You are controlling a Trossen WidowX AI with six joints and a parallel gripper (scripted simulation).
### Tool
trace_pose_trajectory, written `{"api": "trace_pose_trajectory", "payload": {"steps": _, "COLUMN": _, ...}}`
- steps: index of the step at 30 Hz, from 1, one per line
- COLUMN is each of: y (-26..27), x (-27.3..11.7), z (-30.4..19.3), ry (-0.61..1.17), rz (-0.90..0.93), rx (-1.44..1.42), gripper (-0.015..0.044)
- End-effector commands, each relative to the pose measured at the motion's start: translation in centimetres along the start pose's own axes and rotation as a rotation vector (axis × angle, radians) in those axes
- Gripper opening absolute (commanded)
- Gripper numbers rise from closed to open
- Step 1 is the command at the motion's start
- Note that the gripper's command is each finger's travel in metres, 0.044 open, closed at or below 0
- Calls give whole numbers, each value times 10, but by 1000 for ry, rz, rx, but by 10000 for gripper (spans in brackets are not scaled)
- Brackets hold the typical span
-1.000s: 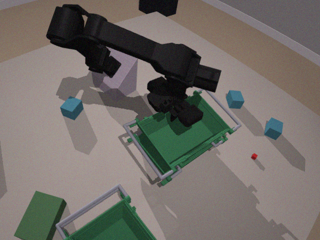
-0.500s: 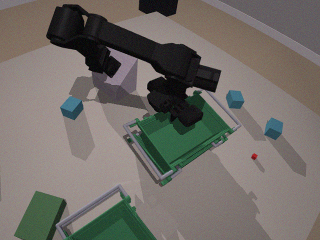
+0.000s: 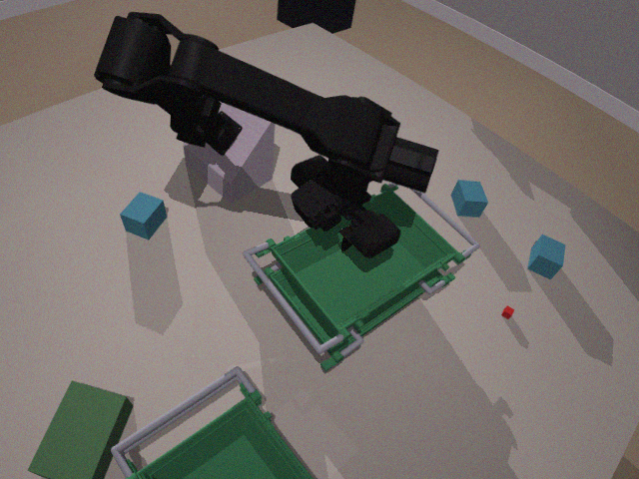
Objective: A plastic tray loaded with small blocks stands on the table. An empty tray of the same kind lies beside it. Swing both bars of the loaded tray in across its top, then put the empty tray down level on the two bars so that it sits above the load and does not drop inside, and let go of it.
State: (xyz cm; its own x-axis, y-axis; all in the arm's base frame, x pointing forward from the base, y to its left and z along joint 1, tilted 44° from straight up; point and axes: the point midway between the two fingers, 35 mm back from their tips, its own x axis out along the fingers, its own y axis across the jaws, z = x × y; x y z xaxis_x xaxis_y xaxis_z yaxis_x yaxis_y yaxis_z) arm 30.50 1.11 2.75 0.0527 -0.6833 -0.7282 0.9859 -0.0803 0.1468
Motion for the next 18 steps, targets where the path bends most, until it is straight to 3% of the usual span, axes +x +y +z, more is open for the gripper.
{"api": "trace_pose_trajectory", "payload": {"steps": 1, "y": -2, "x": 1, "z": 0, "ry": -1, "rz": -5, "rx": -9, "gripper": 279}}
{"api": "trace_pose_trajectory", "payload": {"steps": 12, "y": -2, "x": 1, "z": 0, "ry": -1, "rz": -5, "rx": -9, "gripper": 440}}
{"api": "trace_pose_trajectory", "payload": {"steps": 18, "y": 0, "x": 0, "z": 0, "ry": -1, "rz": -1, "rx": -1, "gripper": 440}}
